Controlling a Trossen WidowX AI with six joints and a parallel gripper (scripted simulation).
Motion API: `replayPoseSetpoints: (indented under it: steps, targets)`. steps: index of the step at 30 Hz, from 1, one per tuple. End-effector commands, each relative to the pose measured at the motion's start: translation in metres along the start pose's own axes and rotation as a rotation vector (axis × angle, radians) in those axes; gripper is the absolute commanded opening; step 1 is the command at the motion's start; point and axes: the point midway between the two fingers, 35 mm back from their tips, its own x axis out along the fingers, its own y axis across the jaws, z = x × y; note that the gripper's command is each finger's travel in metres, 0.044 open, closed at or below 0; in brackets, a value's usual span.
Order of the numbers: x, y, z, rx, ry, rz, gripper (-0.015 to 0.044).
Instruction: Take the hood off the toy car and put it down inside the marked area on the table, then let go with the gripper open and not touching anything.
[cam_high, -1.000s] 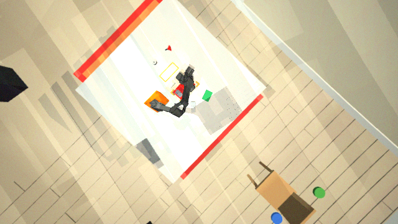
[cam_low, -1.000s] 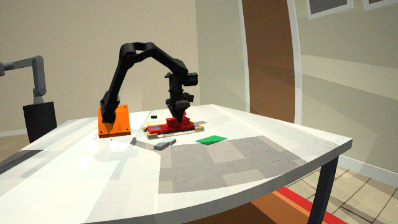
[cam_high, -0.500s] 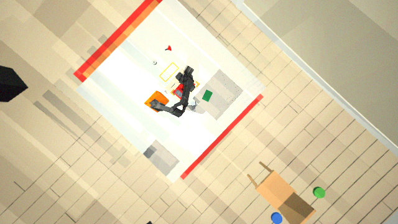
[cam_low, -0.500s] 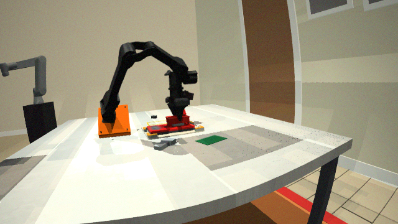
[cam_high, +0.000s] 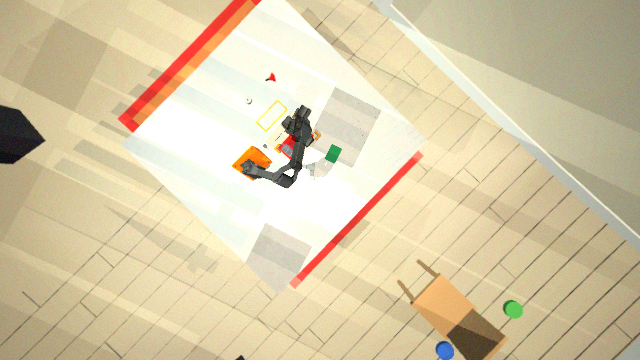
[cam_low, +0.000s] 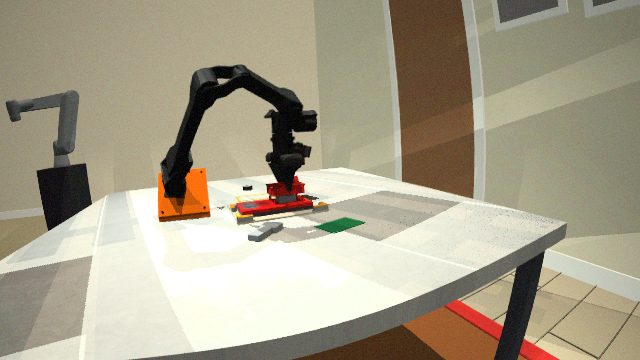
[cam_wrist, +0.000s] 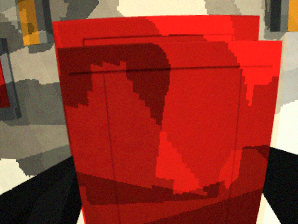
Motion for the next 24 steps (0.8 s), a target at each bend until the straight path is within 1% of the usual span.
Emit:
replayPoseSetpoints:
  steps: [1, 12, 18, 24]
  targets:
    - [-0.006, 0.0, 0.001, 0.007, -0.004, 0.006, 0.0]
    - [-0.048, 0.001, 0.001, 0.006, -0.004, 0.007, 0.0]
    - [-0.042, 0.008, 0.003, -0.007, -0.007, 0.006, 0.0]
    - [-0.045, 0.043, 0.007, -0.043, -0.011, 0.016, 0.0]
